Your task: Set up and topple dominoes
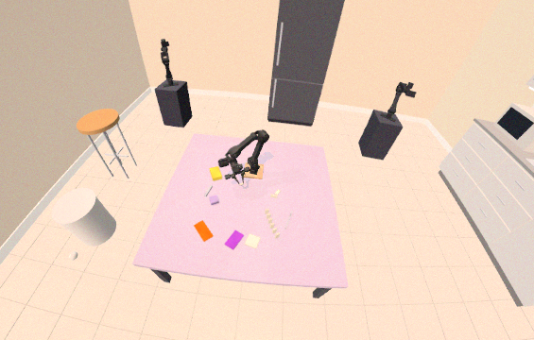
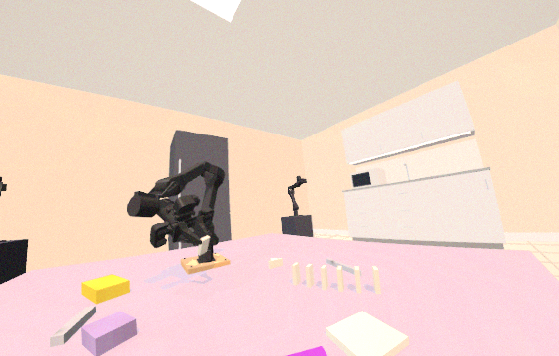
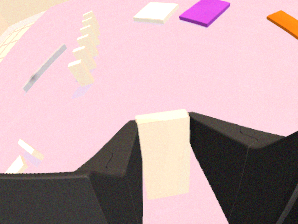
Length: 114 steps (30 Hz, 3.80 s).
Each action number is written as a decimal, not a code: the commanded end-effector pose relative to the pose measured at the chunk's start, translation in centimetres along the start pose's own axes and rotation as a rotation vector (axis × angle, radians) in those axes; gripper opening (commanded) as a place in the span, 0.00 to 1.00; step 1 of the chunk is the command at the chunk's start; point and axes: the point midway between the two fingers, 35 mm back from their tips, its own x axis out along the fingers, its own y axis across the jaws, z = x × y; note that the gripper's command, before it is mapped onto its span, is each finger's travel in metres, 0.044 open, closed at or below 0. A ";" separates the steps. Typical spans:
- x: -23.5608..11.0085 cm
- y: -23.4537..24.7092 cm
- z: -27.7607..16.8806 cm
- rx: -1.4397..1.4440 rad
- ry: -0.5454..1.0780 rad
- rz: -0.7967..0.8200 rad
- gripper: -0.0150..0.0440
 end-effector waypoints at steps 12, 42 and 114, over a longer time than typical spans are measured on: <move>-2.1 0.5 -0.4 -0.140 -0.386 -0.108 0.44; -2.2 -0.3 -1.5 -0.182 -0.470 -0.147 0.44; 3.7 -1.5 -9.3 -0.173 -0.470 -0.146 0.44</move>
